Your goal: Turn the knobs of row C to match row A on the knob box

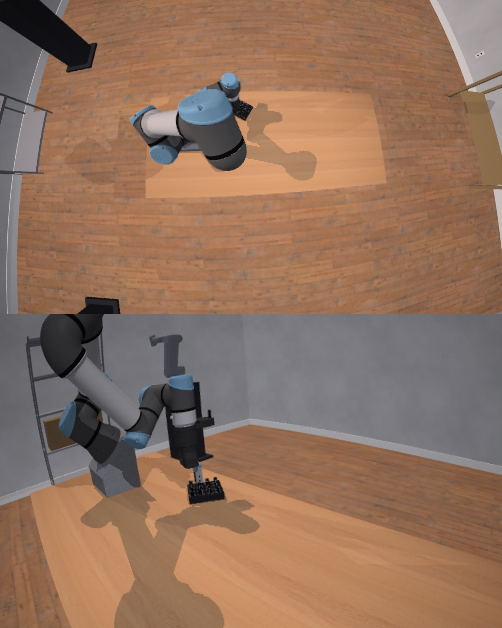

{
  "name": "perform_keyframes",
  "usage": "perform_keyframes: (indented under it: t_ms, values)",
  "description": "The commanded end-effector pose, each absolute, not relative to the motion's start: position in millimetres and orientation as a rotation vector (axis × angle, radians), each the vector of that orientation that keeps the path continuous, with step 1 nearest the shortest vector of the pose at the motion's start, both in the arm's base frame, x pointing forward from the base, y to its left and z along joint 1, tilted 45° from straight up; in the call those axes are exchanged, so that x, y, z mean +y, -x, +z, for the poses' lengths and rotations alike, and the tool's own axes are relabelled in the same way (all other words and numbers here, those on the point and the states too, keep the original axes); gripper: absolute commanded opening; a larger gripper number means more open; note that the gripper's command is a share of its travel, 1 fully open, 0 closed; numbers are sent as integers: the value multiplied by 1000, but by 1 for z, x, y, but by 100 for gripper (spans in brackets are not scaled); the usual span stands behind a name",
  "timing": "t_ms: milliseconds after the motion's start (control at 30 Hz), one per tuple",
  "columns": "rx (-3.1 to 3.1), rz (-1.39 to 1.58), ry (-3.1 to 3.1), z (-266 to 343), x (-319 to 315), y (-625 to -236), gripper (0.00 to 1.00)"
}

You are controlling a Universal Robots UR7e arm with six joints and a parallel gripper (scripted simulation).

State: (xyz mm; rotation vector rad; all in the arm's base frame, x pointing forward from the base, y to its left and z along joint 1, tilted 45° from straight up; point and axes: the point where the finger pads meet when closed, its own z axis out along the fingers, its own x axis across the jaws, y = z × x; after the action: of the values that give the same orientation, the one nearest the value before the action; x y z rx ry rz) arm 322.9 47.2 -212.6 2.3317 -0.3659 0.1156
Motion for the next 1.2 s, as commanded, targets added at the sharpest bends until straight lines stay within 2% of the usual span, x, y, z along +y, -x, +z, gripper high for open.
perform_keyframes:
  t_ms: [0,1167]
  values:
    - [-239,64,-2349,-212,47,-325,30]
    - [517,-248,-2317,-213,47,-324,30]
